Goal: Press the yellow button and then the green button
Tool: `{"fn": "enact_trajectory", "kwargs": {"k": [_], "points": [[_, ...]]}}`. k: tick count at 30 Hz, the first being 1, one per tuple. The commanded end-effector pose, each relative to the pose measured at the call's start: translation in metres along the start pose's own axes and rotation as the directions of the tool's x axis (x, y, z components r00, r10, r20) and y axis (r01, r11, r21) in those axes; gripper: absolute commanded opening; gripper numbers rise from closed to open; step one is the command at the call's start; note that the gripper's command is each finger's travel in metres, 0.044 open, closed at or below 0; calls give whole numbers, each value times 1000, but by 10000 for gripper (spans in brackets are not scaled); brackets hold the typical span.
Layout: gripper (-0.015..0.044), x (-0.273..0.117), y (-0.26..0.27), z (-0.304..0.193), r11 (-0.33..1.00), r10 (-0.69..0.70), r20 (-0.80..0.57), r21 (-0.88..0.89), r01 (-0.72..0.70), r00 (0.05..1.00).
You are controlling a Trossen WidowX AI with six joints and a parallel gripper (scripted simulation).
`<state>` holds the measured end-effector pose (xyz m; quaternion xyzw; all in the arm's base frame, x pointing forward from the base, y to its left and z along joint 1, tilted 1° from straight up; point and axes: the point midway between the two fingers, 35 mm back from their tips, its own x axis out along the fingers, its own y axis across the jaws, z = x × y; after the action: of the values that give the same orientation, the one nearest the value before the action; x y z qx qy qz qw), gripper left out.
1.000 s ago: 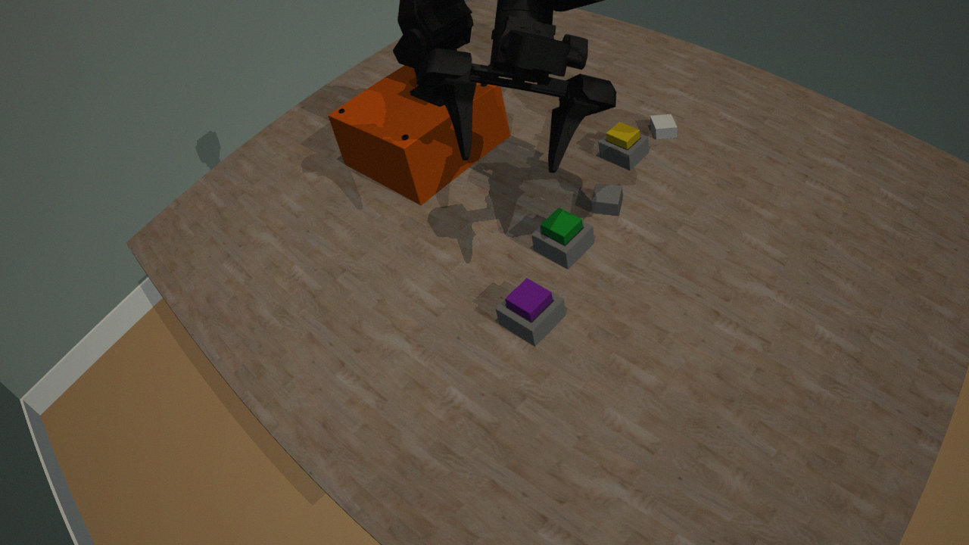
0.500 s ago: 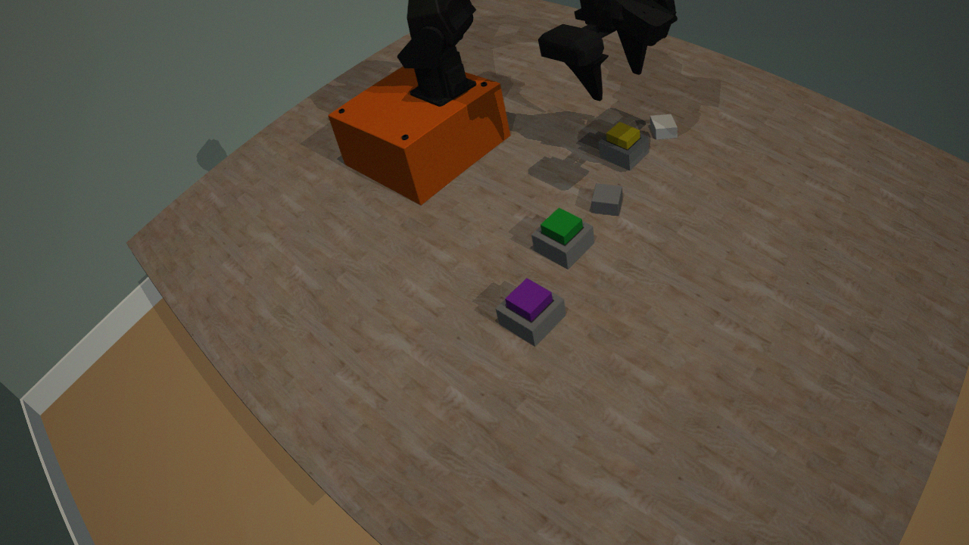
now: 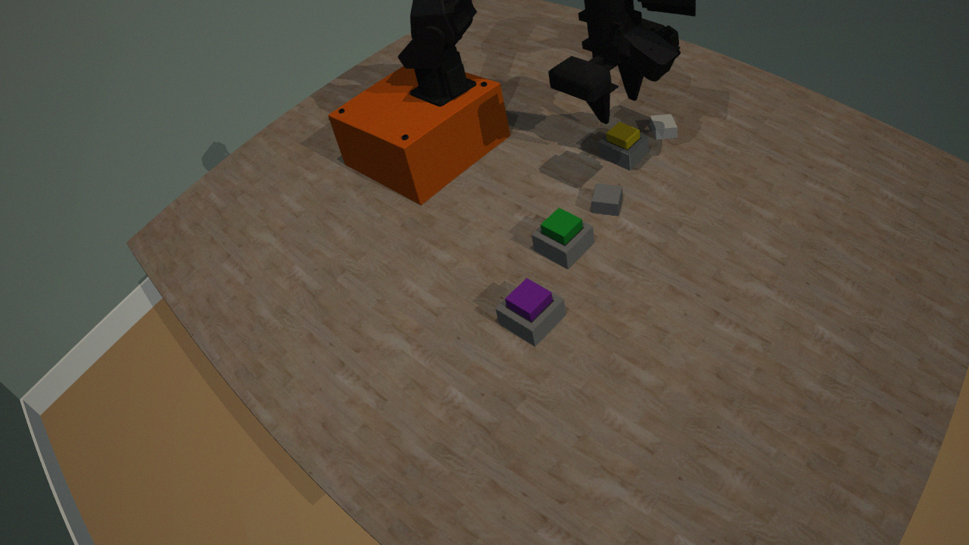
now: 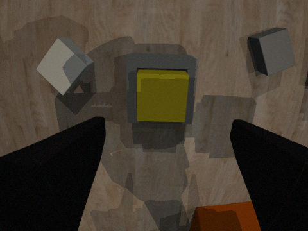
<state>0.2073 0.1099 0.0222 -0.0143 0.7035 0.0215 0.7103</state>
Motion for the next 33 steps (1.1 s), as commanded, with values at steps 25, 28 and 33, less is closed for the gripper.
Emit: {"fn": "enact_trajectory", "kwargs": {"k": [25,28,33], "points": [[20,22,2,1,1000,9,6,5,-9,1000],[20,27,2,1,1000,9,6,5,-9,1000],[20,35,2,1,1000,9,6,5,-9,1000]]}}
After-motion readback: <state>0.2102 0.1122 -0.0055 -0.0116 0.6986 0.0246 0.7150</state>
